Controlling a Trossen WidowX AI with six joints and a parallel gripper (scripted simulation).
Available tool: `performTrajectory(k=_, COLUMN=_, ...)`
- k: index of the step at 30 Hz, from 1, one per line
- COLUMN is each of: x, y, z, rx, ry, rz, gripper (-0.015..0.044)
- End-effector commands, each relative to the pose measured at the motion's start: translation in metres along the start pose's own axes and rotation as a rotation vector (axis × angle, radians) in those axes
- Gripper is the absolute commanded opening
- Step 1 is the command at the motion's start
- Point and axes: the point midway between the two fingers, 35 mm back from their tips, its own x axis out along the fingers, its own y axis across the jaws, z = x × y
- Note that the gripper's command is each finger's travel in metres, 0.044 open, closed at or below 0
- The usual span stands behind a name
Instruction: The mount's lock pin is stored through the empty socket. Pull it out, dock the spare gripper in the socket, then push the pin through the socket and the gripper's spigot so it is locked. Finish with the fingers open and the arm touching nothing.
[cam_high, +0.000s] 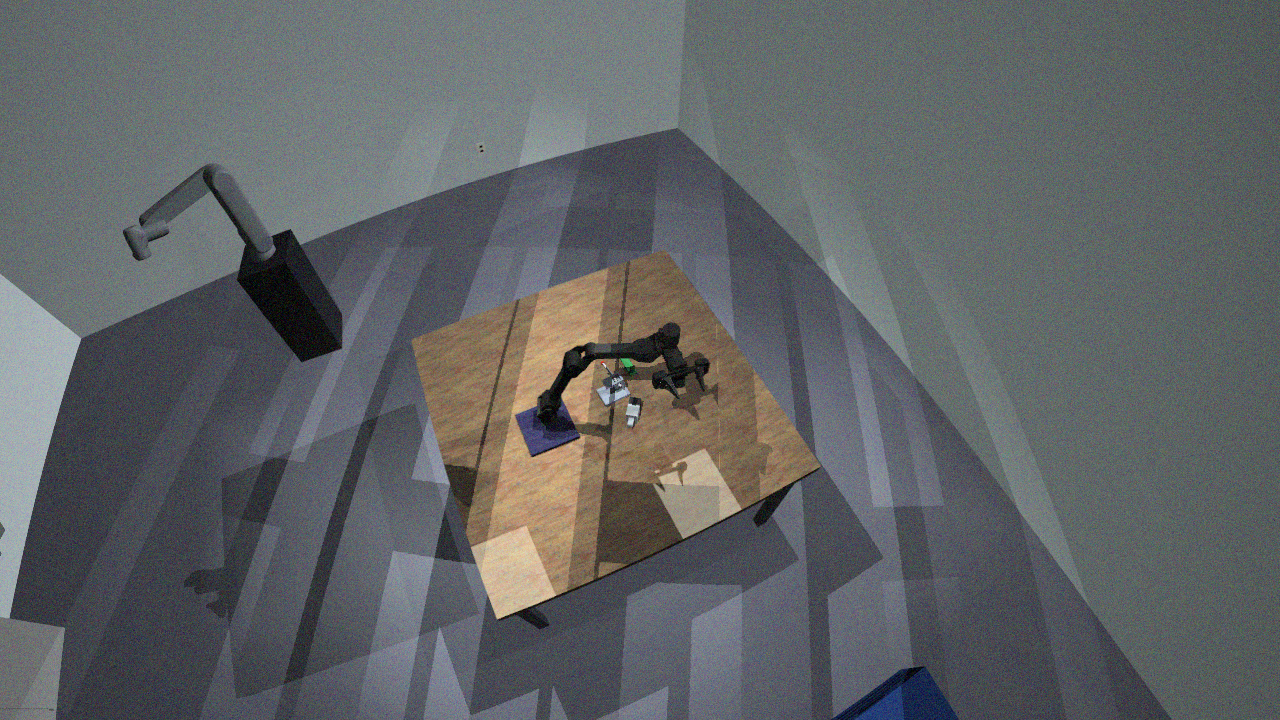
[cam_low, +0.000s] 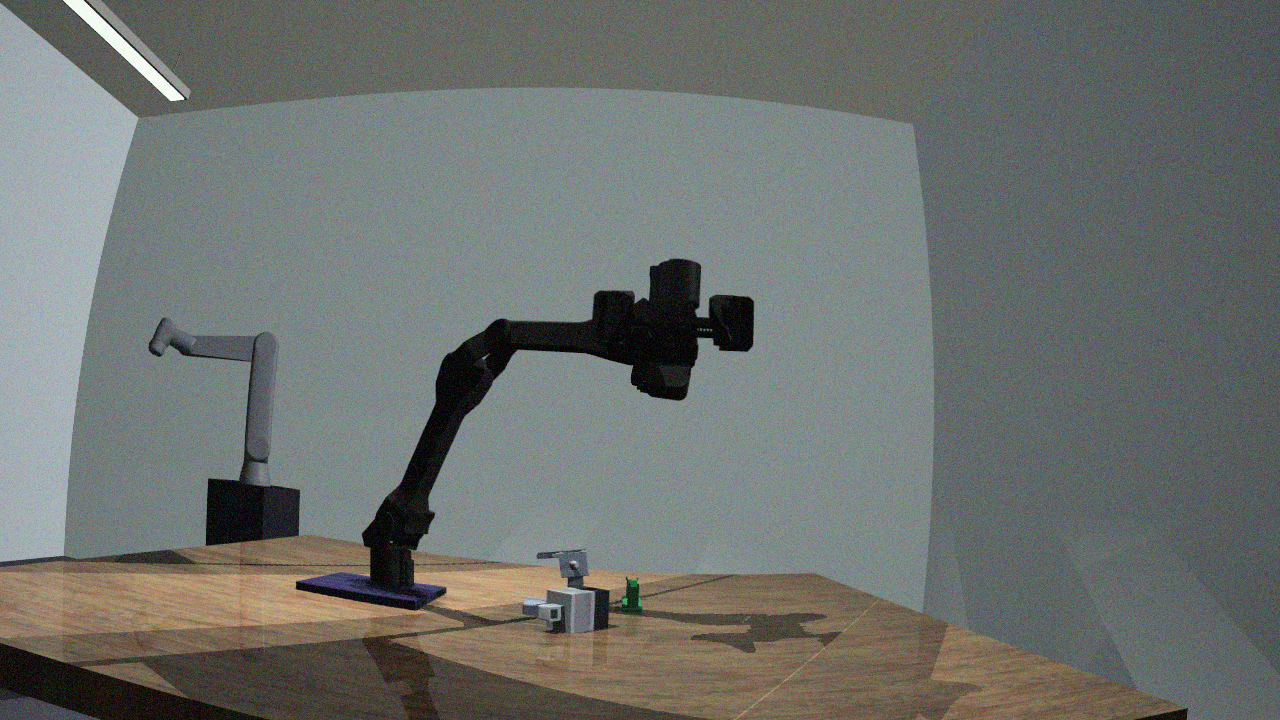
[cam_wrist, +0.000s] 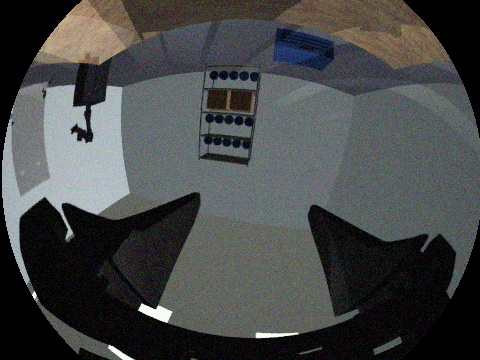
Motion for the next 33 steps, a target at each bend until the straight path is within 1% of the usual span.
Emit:
performTrajectory(k=1, x=-0.001, y=-0.001, z=0.001, rx=0.001, ry=-0.002, rz=-0.01, gripper=0.0374)
performTrajectory(k=4, x=-0.024, y=-0.02, z=0.011, rx=0.02, ry=-0.044, rz=-0.141, gripper=0.03)
performTrajectory(k=8, x=-0.069, y=-0.046, z=0.035, rx=0.051, ry=-0.163, rz=-0.352, gripper=0.03)
performTrajectory(k=12, x=-0.121, y=-0.058, z=0.064, rx=0.074, ry=-0.335, rz=-0.524, gripper=0.03)
performTrajectory(k=18, x=-0.203, y=-0.048, z=0.111, rx=0.079, ry=-0.67, rz=-0.677, gripper=0.03)
performTrajectory(k=22, x=-0.252, y=-0.025, z=0.139, rx=0.059, ry=-0.896, rz=-0.693, gripper=0.03)
performTrajectory(k=26, x=-0.296, y=0.009, z=0.161, rx=0.024, ry=-1.111, rz=-0.647, gripper=0.03)
performTrajectory(k=29, x=-0.325, y=0.04, z=0.174, rx=-0.013, ry=-1.264, rz=-0.572, gripper=0.03)
performTrajectory(k=33, x=-0.359, y=0.09, z=0.186, rx=-0.073, ry=-1.442, rz=-0.417, gripper=0.03)
